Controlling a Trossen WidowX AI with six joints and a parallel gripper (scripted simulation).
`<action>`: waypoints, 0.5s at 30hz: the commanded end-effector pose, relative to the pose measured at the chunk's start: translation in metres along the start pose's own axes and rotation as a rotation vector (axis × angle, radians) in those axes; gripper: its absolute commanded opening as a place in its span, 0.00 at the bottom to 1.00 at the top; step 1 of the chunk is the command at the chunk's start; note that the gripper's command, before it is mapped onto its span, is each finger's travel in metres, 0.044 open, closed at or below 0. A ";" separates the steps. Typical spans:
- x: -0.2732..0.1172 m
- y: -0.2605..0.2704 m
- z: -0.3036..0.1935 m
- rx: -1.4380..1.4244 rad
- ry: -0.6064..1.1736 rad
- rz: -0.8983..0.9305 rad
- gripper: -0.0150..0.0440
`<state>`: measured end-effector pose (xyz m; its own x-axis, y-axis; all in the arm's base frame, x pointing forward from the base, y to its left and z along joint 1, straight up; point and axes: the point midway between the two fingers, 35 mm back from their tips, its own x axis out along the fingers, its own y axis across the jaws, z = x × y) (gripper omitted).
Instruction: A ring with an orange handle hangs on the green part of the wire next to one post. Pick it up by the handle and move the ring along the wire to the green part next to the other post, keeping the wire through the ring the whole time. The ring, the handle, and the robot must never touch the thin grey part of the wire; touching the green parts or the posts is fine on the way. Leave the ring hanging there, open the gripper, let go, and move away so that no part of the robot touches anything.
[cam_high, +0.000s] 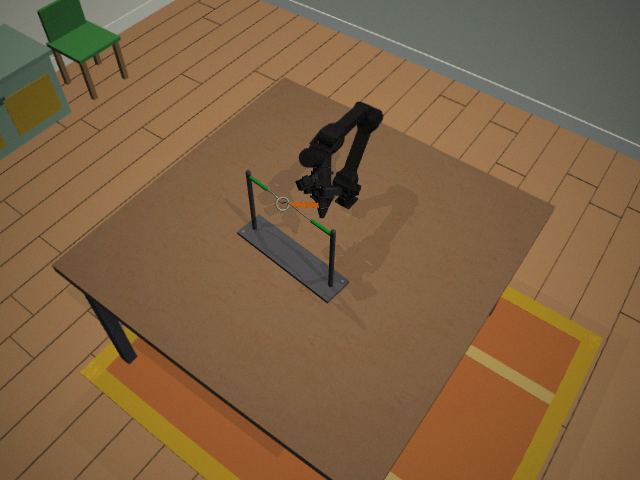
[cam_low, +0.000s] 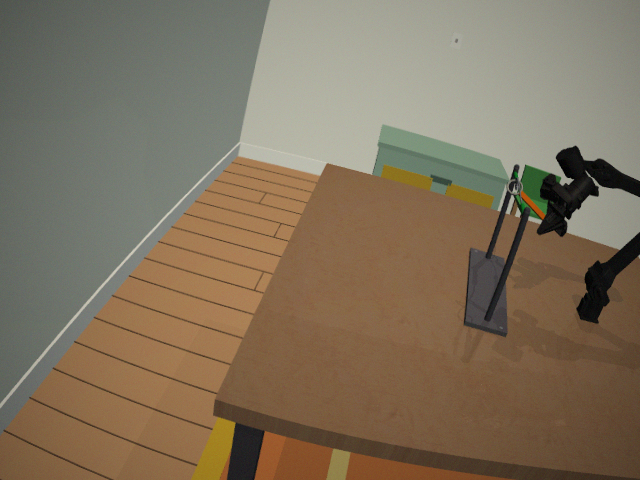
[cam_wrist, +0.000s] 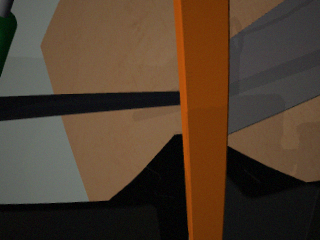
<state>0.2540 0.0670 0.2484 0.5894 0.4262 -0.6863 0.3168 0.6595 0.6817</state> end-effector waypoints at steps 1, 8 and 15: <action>-0.002 0.010 0.000 0.031 -0.001 0.060 0.00; -0.003 0.020 0.000 0.043 -0.005 0.101 0.00; -0.004 0.021 0.001 0.008 -0.010 0.088 0.00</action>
<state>0.2580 0.0787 0.2633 0.6185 0.4822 -0.6205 0.2847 0.5984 0.7489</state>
